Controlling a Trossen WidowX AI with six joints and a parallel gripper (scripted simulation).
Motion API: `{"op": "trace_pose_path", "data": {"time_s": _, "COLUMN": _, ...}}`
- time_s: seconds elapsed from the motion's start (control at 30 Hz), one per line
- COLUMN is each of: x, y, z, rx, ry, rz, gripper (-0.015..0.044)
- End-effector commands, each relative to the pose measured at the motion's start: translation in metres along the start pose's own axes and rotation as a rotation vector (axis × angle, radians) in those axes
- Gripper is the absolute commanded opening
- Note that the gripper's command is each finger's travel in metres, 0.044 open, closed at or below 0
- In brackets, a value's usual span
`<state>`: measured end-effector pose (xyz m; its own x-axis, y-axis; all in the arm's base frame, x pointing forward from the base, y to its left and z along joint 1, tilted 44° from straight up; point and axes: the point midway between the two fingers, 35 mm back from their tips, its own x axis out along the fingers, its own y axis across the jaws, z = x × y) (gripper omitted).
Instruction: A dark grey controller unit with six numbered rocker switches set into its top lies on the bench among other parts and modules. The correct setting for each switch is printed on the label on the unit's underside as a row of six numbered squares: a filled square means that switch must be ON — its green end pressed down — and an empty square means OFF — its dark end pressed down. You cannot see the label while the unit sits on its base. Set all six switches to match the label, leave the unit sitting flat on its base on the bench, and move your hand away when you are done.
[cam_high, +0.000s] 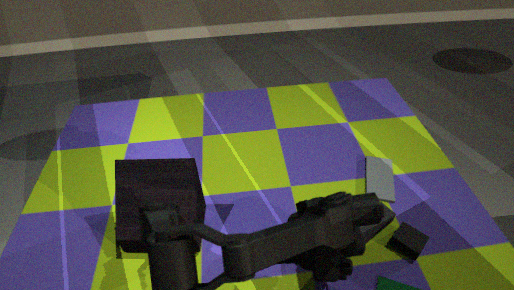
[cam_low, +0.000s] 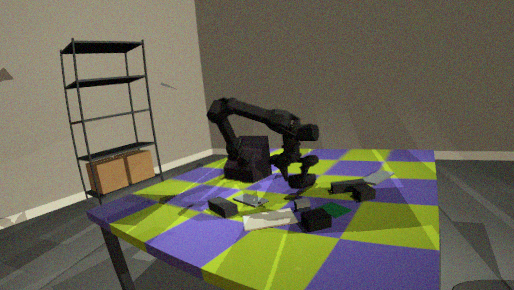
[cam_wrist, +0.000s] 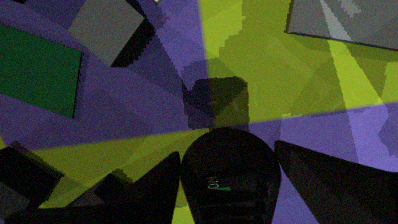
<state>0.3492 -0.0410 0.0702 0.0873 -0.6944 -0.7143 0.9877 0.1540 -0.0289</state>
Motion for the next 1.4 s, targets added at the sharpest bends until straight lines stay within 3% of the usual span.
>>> {"op": "trace_pose_path", "data": {"time_s": 0.0, "x": 0.004, "y": -0.002, "z": -0.003, "rx": -0.011, "ry": 0.004, "rz": -0.004, "gripper": 0.0335}}
{"op": "trace_pose_path", "data": {"time_s": 1.37, "x": 0.025, "y": -0.001, "z": -0.001, "rx": -0.001, "ry": 0.000, "rz": -0.001, "gripper": 0.0335}}
